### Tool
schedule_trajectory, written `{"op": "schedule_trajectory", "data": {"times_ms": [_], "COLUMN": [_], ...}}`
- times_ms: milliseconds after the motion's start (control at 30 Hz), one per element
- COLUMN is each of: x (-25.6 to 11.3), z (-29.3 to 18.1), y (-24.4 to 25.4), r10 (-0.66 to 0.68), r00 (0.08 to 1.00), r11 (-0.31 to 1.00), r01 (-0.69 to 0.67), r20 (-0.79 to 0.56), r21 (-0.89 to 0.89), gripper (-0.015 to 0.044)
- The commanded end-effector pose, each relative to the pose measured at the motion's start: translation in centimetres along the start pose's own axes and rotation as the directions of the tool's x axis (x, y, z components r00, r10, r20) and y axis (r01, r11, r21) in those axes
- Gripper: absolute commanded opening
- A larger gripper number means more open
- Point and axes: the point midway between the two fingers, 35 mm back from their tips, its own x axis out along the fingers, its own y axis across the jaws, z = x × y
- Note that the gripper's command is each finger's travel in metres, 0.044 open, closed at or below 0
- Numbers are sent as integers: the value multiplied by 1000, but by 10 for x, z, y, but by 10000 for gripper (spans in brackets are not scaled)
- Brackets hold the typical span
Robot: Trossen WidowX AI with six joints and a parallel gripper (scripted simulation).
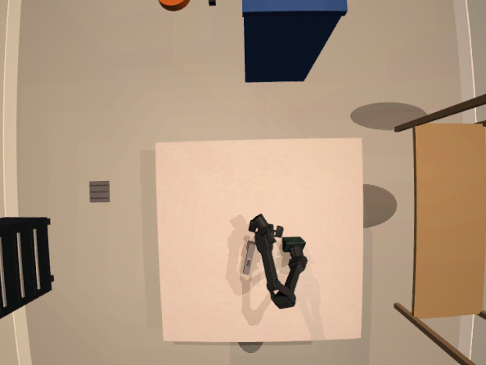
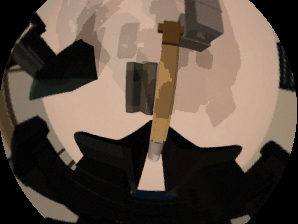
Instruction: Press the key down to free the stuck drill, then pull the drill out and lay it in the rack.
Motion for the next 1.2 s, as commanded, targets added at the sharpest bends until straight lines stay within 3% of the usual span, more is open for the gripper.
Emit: {"op": "schedule_trajectory", "data": {"times_ms": [0,500,1167], "x": [-2,-7,21], "z": [-2,-8,-8], "y": [7,27,27], "r10": [-3,-3,-3], "r00": [1000,1000,1000], "r11": [1000,1000,1000], "r01": [3,3,3], "r20": [-8,-8,-8], "r21": [-6,-5,-6], "gripper": [0,0,0]}}
